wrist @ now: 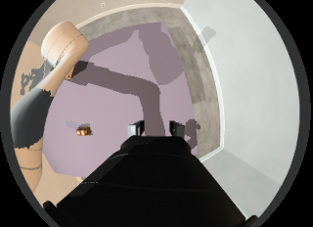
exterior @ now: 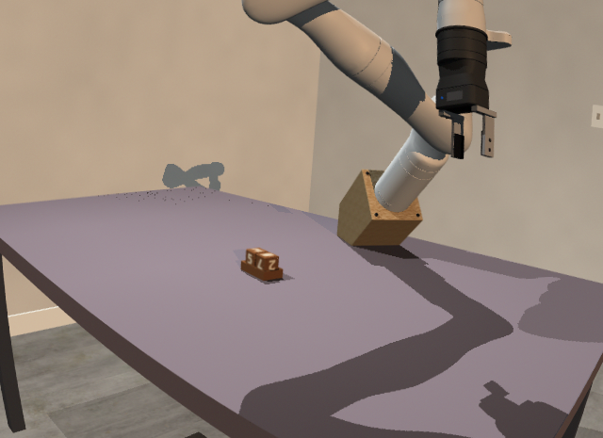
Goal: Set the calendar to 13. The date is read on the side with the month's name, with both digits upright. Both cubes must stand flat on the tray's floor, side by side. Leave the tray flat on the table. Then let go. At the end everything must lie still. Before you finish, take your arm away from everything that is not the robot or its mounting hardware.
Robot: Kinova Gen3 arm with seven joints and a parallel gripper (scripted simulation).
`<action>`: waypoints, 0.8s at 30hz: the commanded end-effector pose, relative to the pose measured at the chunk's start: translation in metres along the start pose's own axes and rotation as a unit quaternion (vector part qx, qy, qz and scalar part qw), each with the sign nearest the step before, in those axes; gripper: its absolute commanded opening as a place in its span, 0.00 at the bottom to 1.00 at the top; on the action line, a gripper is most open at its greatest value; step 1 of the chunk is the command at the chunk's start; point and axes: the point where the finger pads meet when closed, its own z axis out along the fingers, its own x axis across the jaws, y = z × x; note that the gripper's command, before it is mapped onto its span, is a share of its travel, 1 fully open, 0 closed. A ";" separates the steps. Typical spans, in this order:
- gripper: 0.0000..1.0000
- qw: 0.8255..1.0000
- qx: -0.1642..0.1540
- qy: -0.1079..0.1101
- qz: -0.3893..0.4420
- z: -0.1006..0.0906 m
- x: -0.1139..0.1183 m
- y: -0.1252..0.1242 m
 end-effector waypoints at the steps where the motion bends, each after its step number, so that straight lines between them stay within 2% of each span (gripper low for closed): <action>1: 1.00 1.000 -0.006 -0.003 0.030 0.001 -0.009 0.015; 9: 1.00 1.000 -0.006 -0.003 0.030 0.001 -0.009 0.015; 10: 1.00 0.998 -0.014 -0.008 0.066 0.002 -0.022 0.032; 19: 1.00 0.998 -0.014 -0.008 0.066 0.002 -0.022 0.032; 20: 1.00 0.994 -0.021 -0.014 0.102 0.004 -0.035 0.048; 24: 1.00 0.994 -0.021 -0.014 0.102 0.004 -0.035 0.048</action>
